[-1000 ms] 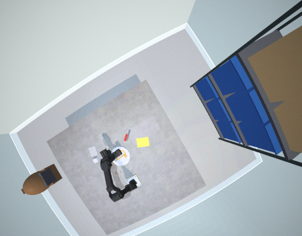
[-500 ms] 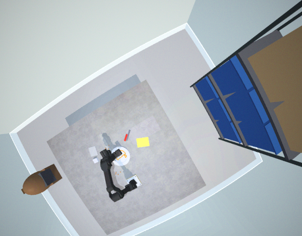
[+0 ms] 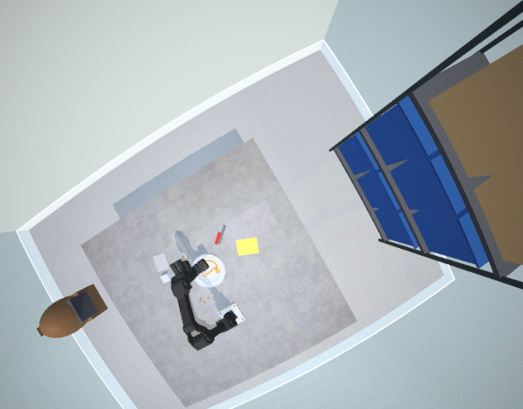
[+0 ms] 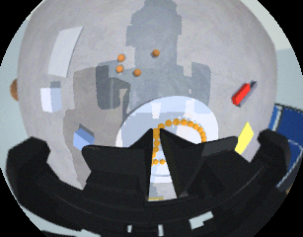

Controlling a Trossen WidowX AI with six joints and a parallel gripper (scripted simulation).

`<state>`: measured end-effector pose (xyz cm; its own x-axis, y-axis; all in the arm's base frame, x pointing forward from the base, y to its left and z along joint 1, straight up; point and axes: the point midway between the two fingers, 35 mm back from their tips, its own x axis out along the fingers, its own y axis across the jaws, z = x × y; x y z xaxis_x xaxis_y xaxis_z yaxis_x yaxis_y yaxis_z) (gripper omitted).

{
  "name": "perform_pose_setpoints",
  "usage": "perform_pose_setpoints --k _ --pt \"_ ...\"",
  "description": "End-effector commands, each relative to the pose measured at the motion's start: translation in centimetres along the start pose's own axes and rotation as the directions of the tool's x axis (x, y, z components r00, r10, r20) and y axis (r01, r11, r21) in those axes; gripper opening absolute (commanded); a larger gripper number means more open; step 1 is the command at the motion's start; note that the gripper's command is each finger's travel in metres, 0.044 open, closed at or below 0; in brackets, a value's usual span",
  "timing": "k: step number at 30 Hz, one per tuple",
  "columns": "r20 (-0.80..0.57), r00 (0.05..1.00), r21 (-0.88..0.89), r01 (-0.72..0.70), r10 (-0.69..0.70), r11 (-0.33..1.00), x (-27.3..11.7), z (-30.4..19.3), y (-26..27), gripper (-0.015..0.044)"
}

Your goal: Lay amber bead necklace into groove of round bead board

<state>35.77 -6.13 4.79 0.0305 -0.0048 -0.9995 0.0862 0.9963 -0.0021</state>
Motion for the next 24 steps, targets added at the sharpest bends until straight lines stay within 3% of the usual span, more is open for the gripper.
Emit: perform_pose_setpoints --k 1,7,24 --pt "0.000 1.000 0.005 0.001 -0.001 1.000 0.07 0.14 0.08 0.0000" --pt "0.000 1.000 0.005 0.001 -0.001 1.000 0.78 0.14 0.08 0.0000" --pt "-0.003 1.000 0.002 0.000 0.000 1.000 0.31 0.06 0.09 0.0440"
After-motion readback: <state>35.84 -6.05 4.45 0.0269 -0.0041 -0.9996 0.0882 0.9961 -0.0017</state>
